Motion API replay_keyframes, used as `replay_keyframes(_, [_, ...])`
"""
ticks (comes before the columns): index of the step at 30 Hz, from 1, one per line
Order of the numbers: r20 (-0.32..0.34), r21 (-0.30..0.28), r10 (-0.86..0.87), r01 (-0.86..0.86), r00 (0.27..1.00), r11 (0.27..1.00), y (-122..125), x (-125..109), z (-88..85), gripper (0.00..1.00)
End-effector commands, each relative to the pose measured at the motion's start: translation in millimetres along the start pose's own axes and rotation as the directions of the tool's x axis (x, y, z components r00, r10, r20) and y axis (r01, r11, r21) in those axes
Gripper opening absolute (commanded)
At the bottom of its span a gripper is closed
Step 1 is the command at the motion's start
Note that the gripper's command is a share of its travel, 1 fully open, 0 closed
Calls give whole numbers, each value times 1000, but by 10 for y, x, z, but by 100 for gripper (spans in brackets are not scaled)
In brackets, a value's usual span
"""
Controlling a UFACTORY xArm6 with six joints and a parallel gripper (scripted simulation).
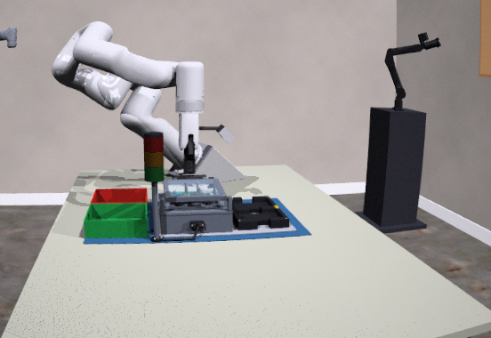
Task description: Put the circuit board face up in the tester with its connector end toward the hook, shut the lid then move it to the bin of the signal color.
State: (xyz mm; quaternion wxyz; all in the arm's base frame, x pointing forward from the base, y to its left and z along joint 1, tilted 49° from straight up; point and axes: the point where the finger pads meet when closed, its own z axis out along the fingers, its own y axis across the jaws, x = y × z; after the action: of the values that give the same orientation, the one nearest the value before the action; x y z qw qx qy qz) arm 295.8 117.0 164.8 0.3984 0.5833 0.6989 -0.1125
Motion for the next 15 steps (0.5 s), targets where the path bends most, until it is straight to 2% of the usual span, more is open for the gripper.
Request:
replay_keyframes(1, [-2,-2,1,-1,1000,1000,9,3,4,0])
replay_keyframes(15, [-2,-2,1,-1,1000,1000,9,3,34,0])
